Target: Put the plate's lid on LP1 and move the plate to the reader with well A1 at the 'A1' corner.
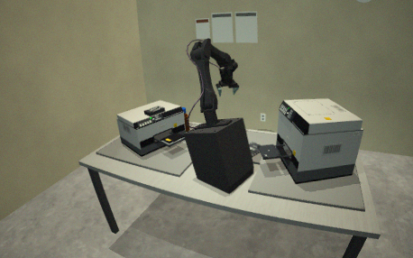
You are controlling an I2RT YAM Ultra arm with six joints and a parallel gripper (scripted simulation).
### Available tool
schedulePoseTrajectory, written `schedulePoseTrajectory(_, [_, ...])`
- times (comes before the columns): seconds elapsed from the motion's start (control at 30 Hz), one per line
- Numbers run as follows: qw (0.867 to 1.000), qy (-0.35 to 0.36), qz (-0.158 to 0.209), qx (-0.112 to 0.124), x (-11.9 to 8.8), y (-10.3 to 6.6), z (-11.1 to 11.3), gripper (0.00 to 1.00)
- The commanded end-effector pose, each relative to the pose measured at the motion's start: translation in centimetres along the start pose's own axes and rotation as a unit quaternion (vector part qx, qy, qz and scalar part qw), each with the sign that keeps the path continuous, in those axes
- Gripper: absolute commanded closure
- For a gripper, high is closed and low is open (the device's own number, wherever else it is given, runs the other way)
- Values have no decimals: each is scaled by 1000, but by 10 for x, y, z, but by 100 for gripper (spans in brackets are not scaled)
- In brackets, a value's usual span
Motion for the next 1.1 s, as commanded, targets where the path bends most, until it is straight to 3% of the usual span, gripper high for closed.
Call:
schedulePoseTrajectory(0.0, [1000,-2,-4,-4,2,-3,-1,0])
schedulePoseTrajectory(0.73, [1000,-2,-4,-4,2,-3,-1,0])
schedulePoseTrajectory(1.07, [993,-114,19,10,19,15,23,0])
Point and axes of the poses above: the point where the finger pads meet when closed, its own y axis out along the fingers, its own z axis across the jaws, x = y × z, the point moved 4 cm from there along -y, back along the fingers, and after that the axes turned 3 degrees about -y, right-handed, at the moved point
